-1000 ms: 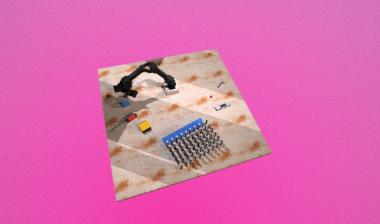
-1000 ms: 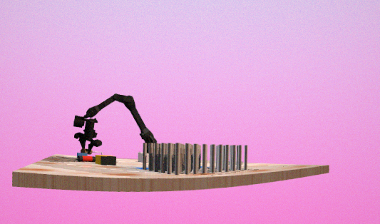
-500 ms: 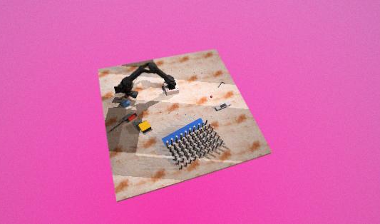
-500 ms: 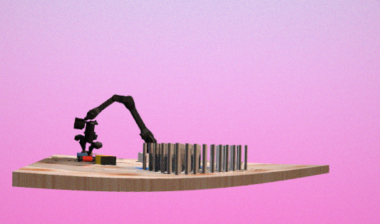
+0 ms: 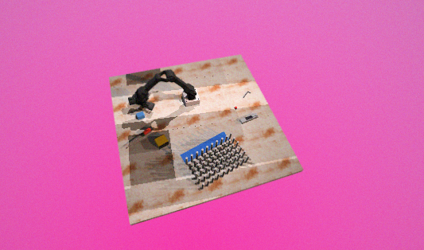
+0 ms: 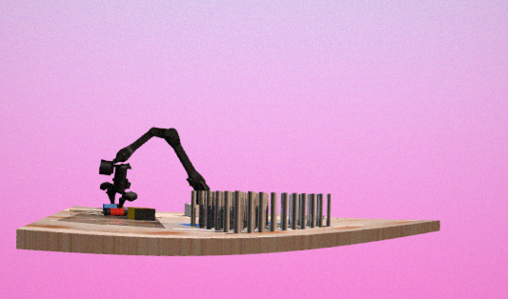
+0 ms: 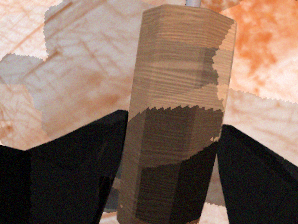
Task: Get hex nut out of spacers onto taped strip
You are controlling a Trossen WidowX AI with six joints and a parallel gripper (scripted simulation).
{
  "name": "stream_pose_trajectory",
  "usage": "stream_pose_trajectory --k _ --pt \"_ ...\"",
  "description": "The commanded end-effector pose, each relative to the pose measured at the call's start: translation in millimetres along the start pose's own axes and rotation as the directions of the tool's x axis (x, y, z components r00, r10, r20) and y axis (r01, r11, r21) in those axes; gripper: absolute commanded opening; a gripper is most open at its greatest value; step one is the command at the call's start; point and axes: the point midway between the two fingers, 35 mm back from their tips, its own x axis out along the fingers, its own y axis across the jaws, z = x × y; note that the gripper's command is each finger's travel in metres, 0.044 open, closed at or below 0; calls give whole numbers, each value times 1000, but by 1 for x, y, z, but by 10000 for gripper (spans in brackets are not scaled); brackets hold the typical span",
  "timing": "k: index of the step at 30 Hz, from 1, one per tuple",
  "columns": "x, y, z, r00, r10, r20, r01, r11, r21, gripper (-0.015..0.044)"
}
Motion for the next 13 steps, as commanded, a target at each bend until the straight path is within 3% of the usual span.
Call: stream_pose_trajectory --k 1,13 --pt "-1 0 0 1000 0 0 0 1000 0 105" --pt "-1 0 0 1000 0 0 0 1000 0 420"
